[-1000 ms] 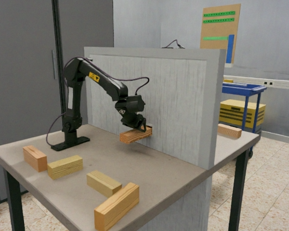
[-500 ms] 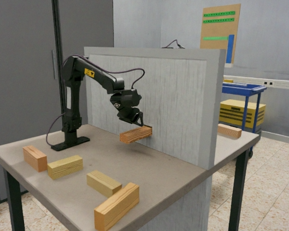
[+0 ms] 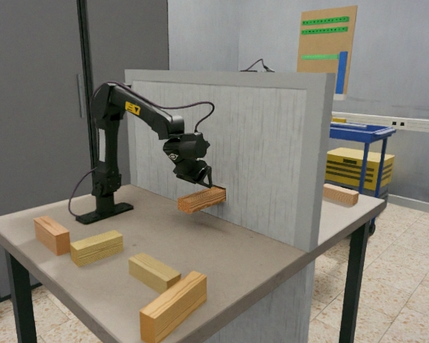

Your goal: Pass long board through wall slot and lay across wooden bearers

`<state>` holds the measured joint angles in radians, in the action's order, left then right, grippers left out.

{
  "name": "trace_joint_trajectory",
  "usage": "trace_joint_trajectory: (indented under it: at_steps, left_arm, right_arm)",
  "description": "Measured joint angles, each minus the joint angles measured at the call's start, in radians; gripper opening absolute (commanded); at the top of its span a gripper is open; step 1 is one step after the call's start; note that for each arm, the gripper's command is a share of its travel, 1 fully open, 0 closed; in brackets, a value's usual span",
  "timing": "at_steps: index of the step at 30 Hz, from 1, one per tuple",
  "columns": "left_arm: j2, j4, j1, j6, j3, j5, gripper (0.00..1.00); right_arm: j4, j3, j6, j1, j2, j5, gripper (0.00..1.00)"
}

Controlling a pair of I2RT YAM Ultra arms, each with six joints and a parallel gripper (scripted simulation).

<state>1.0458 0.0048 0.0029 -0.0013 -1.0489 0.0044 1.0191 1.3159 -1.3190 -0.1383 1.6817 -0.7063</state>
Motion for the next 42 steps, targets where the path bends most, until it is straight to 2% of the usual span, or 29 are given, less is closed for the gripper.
trace_joint_trajectory:
  at_steps: [25,32,38,42]
  left_arm:
    - [0.000,0.000,0.000,0.000,0.000,0.000,1.00]
    - [0.000,0.000,0.000,0.000,0.000,0.000,1.00]
    - [0.000,0.000,0.000,0.000,0.000,0.000,1.00]
    - [0.000,0.000,0.000,0.000,0.000,0.000,1.00]
  right_arm:
    - [0.006,0.001,-0.010,0.004,0.001,-0.003,0.72]
    - [0.082,0.008,-0.113,0.088,0.011,-0.024,0.72]
    - [0.242,0.029,-0.325,0.291,0.014,-0.087,0.72]
    - [0.217,0.020,-0.384,0.312,0.063,-0.091,0.72]
